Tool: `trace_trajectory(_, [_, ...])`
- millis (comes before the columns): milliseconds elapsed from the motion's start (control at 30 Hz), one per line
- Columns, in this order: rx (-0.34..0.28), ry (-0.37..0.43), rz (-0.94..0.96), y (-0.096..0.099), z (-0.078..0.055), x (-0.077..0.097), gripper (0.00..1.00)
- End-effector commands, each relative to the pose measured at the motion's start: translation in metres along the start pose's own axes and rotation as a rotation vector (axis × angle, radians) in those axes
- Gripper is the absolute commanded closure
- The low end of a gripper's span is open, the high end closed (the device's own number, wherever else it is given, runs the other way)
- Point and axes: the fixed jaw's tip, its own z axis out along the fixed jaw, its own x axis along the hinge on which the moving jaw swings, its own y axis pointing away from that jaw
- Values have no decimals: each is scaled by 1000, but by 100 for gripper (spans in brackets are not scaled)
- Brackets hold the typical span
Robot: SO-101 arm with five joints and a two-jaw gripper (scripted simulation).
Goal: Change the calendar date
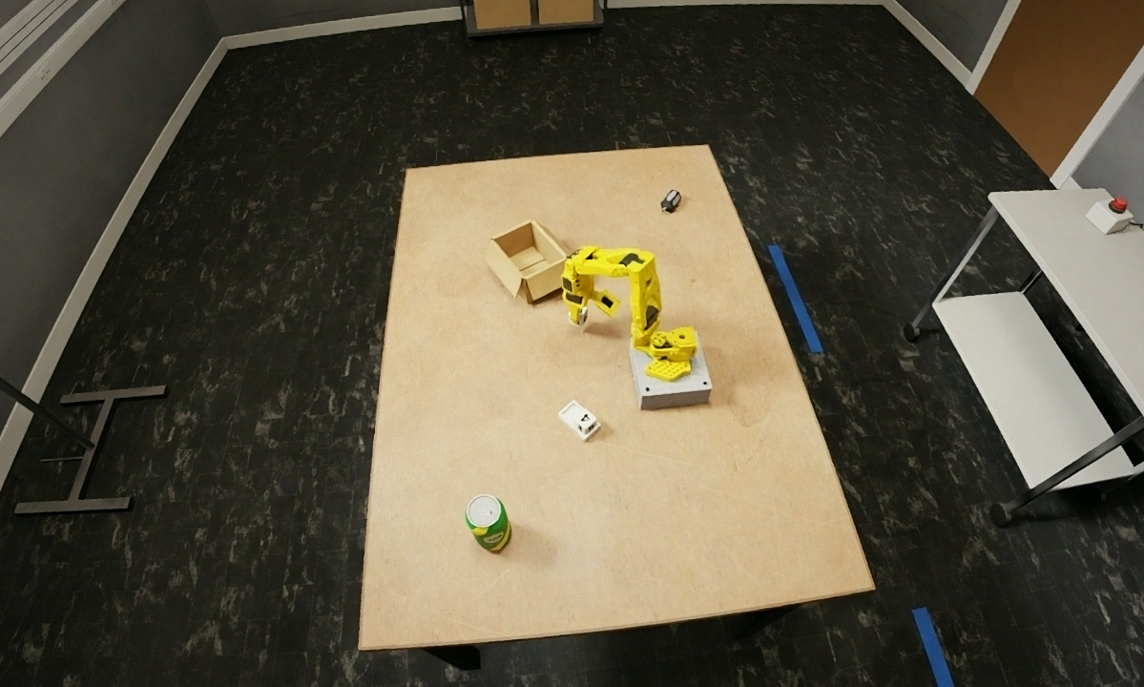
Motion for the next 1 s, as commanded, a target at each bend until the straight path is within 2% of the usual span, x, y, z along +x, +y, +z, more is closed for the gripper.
trace_trajectory(0, [-2,14,-3,2,-2,-1,100])
trace_trajectory(967, [-8,37,1,6,-5,-3,100])
